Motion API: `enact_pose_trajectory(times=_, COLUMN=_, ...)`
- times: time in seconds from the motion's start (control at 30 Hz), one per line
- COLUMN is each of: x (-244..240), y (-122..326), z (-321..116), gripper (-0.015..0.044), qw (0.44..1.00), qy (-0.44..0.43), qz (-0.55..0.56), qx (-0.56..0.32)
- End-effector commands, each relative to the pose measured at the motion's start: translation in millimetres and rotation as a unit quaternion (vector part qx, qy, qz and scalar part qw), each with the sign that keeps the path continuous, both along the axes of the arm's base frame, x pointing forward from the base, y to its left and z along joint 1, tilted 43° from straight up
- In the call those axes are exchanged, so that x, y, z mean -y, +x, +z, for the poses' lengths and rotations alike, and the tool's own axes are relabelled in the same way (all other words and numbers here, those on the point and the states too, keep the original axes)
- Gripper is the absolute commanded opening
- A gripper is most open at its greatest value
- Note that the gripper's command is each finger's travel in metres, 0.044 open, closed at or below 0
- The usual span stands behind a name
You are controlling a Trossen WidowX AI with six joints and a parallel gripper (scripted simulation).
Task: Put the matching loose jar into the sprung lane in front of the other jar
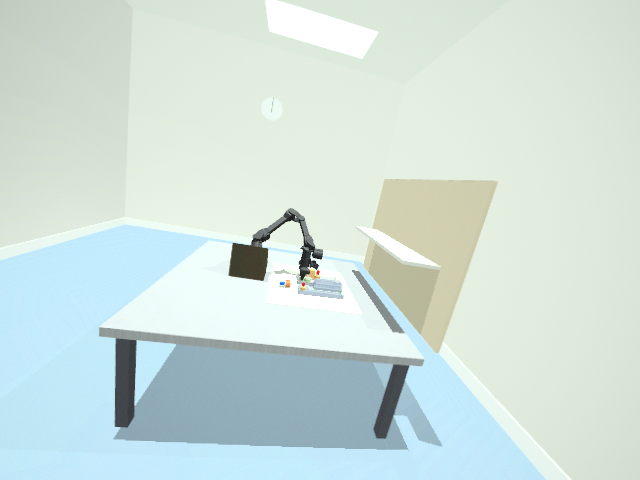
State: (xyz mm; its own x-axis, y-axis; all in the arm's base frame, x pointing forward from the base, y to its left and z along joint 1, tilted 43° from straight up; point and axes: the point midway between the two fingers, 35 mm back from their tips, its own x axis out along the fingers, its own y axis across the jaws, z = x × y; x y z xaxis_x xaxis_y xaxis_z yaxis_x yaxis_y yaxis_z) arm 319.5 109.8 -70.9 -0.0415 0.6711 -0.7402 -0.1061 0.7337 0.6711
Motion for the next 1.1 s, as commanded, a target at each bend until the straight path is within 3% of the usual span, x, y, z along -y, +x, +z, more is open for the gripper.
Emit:
enact_pose_trajectory(times=0.0, x=-1.1, y=0.8, z=0.8, gripper=0.0, qw=1.0, qy=0.002, qz=0.001, qx=0.004)
enact_pose_trajectory(times=0.9, x=0.3, y=-3.5, z=-0.3, gripper=0.0, qw=1.0, qy=0.002, qz=0.001, qx=0.004)
enact_pose_trajectory(times=1.07, x=0.2, y=-3.0, z=-0.6, gripper=0.0131, qw=1.0, qy=0.002, qz=0.001, qx=0.004)
